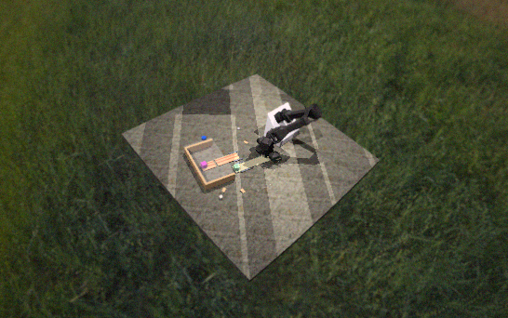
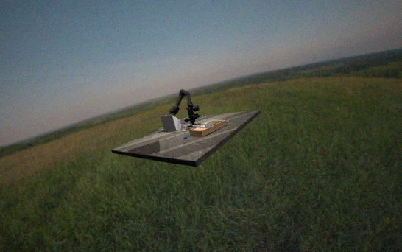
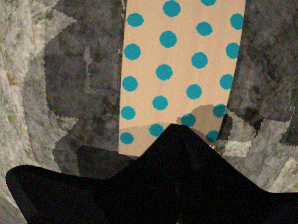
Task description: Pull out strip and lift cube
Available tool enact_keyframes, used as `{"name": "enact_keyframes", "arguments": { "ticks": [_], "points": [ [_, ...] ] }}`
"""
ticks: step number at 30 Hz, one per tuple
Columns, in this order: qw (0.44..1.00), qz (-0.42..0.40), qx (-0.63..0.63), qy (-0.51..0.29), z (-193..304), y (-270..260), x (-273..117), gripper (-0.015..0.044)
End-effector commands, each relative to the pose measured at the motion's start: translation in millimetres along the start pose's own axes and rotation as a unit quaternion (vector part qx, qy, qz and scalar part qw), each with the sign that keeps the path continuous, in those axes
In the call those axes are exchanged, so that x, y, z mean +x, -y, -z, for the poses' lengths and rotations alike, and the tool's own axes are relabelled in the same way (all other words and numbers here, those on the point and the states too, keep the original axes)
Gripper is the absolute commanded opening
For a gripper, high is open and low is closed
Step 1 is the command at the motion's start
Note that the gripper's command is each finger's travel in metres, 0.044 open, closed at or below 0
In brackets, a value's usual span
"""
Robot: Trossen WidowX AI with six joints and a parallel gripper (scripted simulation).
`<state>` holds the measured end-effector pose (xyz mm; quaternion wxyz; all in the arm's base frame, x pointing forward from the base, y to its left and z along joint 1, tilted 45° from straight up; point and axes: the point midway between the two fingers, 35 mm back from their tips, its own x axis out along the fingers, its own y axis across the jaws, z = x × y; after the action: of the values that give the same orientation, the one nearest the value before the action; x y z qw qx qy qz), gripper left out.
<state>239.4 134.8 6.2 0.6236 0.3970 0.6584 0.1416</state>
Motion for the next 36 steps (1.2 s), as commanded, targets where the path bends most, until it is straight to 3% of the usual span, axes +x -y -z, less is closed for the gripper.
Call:
{"name": "enact_keyframes", "arguments": {
  "ticks": [1, 5, 11, 22, 36],
  "points": [
    [1.0, -0.003, -0.004, 0.002, -4.6, -3.8, -26.9, 0.0],
    [1.0, -0.003, -0.003, 0.0, -4.0, -4.0, -34.1, 0.0],
    [0.998, -0.003, 0.067, 0.001, -30.3, -4.6, -34.8, 0.0157],
    [0.998, -0.003, 0.067, 0.002, -76.2, -4.6, -39.5, 0.044],
    [0.998, -0.003, 0.066, 0.004, -134.2, -6.3, -46.0, 0.044]
  ]
}}
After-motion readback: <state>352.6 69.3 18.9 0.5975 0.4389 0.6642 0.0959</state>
